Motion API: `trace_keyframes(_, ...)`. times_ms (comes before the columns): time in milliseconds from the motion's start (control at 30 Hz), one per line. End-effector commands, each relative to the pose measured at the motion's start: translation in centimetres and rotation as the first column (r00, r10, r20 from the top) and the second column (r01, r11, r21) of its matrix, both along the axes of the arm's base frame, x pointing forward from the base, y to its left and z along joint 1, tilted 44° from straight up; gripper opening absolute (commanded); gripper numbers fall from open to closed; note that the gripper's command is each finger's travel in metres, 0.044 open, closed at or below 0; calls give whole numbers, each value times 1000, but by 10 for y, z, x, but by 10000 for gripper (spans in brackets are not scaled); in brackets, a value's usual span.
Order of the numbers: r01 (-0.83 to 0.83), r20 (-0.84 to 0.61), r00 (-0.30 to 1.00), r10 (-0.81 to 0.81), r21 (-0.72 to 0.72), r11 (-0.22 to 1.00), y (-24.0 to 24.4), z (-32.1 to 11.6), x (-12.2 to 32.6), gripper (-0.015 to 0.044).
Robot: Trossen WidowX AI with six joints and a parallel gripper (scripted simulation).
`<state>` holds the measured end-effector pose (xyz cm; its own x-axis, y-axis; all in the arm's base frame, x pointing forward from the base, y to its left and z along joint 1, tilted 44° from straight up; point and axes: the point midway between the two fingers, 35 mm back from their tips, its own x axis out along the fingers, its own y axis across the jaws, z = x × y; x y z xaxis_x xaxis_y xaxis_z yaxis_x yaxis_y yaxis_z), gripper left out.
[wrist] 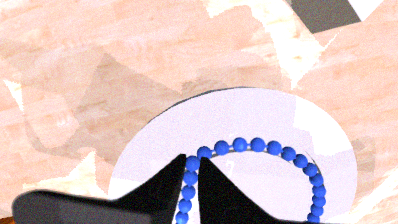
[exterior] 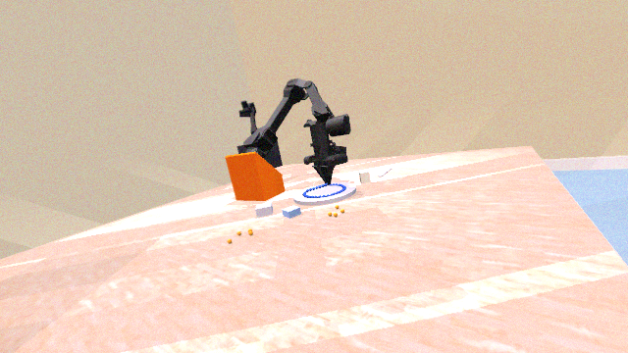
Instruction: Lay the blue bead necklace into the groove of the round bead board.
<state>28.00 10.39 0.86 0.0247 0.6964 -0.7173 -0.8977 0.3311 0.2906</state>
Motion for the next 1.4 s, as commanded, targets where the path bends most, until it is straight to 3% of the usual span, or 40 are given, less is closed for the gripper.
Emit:
trace_keyframes(0, 0, 0, 1000, 0, 0, 1000, 0, 0, 0, 26)
trace_keyframes(533, 3, -8, 1000, -3, 0, 1000, -1, 1, -1, 440)
trace_keyframes(1200, 4, -9, 1000, -4, 3, 1000, -4, 3, -1, 440)
trace_keyframes(1367, -11, 7, 1000, 11, -8, 1000, -29, -8, -9, 309)
